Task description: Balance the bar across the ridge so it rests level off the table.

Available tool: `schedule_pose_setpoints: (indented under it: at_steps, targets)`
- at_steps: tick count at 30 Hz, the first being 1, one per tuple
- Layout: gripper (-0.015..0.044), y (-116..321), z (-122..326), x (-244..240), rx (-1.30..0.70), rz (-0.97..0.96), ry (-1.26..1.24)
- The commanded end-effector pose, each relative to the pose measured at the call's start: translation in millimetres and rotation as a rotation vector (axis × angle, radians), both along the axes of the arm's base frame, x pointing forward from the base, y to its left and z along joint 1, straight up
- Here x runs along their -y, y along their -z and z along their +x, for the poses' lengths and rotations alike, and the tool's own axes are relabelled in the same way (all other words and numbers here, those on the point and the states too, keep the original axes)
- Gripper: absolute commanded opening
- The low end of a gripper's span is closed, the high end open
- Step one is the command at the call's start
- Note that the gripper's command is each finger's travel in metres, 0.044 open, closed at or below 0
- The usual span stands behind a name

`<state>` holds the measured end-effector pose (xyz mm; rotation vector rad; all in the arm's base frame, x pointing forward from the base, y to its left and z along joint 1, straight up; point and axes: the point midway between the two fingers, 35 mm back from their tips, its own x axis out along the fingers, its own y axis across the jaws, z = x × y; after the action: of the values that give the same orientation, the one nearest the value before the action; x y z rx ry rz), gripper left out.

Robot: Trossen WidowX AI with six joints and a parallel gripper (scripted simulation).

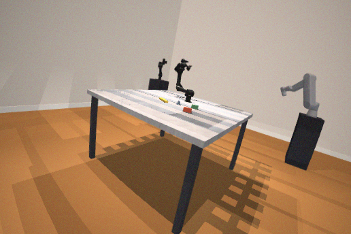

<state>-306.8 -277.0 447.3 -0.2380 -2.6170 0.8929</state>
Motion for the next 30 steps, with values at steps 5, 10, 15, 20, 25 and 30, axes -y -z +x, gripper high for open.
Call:
schedule_pose_setpoints:
  at_steps: [5, 10, 15, 20, 25, 30]
  targets:
    - [0.0315, -13.8, -7.8, -17.9, -0.069, -0.078, 0.003]
    - [0.0315, -52.6, -0.6, -64.1, -0.172, -0.137, 0.054]
    - [0.0315, -84.2, 11.8, -104.7, -0.293, -0.175, 0.1]
    - [0.0315, -115.4, 33.9, -153.3, -0.403, -0.218, 0.174]
    - [0.0315, -142.7, 63.1, -194.4, -0.51, -0.231, 0.243]
    - [0.0315, -164.9, 97.8, -234.7, -0.617, -0.242, 0.325]
